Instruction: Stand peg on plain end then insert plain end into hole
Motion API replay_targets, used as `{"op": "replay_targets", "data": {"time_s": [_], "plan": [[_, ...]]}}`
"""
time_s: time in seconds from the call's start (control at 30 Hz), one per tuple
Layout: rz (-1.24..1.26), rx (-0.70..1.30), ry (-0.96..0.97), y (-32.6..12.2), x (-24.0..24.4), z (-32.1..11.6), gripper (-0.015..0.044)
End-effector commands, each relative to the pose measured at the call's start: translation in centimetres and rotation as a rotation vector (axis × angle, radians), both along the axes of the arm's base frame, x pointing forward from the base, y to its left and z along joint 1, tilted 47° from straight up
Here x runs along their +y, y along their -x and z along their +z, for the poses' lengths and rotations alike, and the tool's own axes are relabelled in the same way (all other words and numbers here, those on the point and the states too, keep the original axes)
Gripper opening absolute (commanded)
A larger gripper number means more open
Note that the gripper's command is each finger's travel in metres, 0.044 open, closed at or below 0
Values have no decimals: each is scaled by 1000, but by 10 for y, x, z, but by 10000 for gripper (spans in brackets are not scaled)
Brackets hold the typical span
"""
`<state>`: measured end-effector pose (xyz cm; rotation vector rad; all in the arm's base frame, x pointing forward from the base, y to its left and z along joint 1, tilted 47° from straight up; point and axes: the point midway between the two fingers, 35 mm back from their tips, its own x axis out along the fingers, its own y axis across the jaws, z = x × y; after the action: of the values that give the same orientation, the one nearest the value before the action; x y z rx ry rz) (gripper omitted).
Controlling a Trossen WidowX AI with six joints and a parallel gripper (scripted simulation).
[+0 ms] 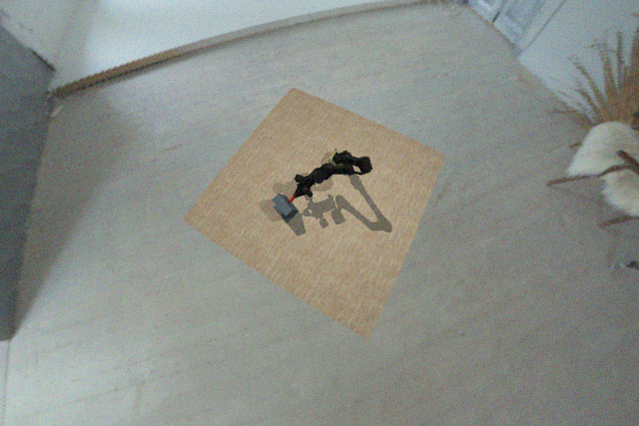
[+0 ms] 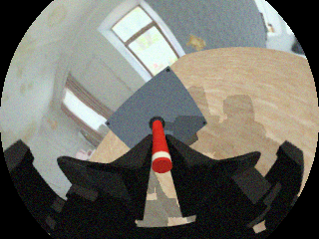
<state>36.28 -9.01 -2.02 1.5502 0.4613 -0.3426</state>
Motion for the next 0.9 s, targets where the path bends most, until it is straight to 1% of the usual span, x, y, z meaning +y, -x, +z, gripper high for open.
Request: {"op": "replay_targets", "data": {"time_s": [0.0,0.87], "plan": [[-5,3,-3,-3,-1,-3,0],[-5,1,-3,-18,1,-11,0]]}}
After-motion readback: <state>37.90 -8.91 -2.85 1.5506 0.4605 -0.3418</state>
